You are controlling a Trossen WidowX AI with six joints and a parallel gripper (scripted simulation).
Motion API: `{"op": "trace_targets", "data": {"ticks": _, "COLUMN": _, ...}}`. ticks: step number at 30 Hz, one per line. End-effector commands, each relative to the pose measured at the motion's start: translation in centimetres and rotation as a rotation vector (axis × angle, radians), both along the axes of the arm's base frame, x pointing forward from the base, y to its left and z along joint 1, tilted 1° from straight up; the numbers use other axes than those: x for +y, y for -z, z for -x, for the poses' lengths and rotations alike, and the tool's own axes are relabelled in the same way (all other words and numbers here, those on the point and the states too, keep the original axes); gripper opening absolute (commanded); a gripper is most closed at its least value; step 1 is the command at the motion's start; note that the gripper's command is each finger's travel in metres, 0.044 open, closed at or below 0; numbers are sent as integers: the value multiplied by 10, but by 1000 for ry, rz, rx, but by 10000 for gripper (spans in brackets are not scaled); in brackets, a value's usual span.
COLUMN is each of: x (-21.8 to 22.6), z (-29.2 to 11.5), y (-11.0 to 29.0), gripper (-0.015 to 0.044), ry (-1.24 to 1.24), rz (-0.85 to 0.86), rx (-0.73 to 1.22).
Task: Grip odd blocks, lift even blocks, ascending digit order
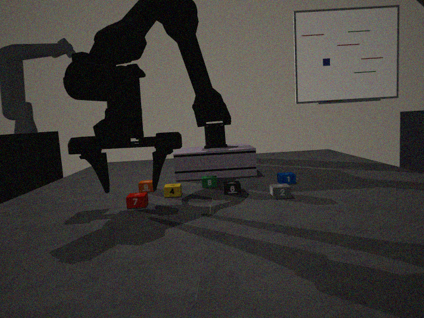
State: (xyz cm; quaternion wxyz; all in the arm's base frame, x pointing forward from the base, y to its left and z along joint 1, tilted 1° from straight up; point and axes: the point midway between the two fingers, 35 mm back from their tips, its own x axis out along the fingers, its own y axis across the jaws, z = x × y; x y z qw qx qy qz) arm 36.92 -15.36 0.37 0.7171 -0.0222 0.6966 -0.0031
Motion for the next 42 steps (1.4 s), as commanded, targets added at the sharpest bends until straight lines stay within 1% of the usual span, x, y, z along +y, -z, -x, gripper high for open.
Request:
{"op": "trace_targets", "data": {"ticks": 1, "x": 1, "z": 2, "y": 13, "gripper": 400, "ry": -6, "rz": -7, "rx": 15}}
{"op": "trace_targets", "data": {"ticks": 7, "x": 1, "z": 3, "y": 18, "gripper": 400, "ry": -6, "rz": -7, "rx": 15}}
{"op": "trace_targets", "data": {"ticks": 17, "x": 1, "z": 3, "y": 18, "gripper": 137, "ry": -6, "rz": -7, "rx": 15}}
{"op": "trace_targets", "data": {"ticks": 18, "x": 1, "z": 3, "y": 18, "gripper": 120, "ry": -6, "rz": -7, "rx": 15}}
{"op": "trace_targets", "data": {"ticks": 42, "x": 1, "z": 3, "y": 18, "gripper": 120, "ry": -6, "rz": -7, "rx": 15}}
